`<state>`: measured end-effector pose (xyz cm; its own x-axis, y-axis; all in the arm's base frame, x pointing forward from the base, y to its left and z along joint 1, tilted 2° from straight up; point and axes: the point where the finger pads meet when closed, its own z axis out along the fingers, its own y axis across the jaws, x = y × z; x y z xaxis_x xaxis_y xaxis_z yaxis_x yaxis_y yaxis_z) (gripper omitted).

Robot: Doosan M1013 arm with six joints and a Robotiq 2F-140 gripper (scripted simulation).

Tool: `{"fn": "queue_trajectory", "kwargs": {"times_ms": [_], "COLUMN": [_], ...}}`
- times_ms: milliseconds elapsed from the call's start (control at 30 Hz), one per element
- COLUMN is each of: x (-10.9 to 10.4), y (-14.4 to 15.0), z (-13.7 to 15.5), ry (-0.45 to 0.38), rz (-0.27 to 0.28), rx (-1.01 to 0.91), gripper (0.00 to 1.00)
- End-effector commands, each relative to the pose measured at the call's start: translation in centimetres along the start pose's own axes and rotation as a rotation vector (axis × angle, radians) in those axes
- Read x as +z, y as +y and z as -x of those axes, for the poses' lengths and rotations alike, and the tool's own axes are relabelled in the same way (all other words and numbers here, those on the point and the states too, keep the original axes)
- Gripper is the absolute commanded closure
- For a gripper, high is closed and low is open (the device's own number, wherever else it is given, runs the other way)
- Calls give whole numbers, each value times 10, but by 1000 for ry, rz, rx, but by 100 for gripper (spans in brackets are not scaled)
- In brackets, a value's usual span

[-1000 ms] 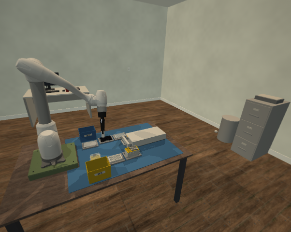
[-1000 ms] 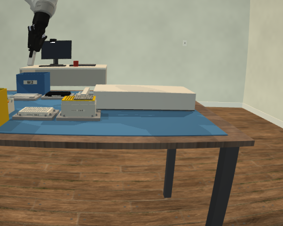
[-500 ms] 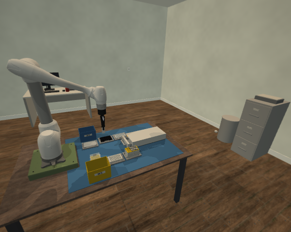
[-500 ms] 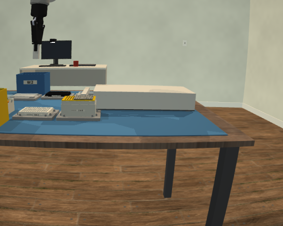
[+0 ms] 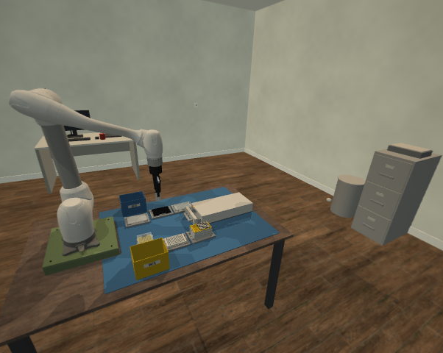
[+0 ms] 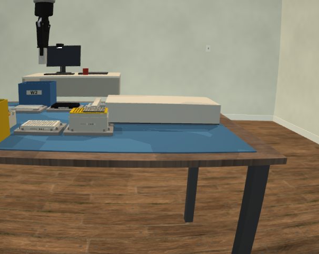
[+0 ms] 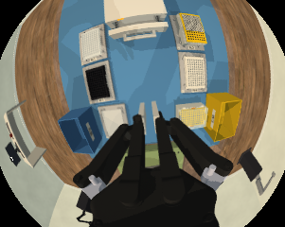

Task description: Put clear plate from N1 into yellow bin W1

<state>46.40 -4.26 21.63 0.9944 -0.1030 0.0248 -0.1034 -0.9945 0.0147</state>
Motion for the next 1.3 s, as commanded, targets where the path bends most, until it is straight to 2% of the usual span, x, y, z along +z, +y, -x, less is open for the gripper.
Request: {"fn": "queue_trajectory", "kwargs": {"times_ms": [0,1267], "x": [3,40], "y": [-6,-85], "z": [-8,-101], "ry": [0,0], "rz": [0,0], "rx": [8,8], "gripper": [30,30]}}
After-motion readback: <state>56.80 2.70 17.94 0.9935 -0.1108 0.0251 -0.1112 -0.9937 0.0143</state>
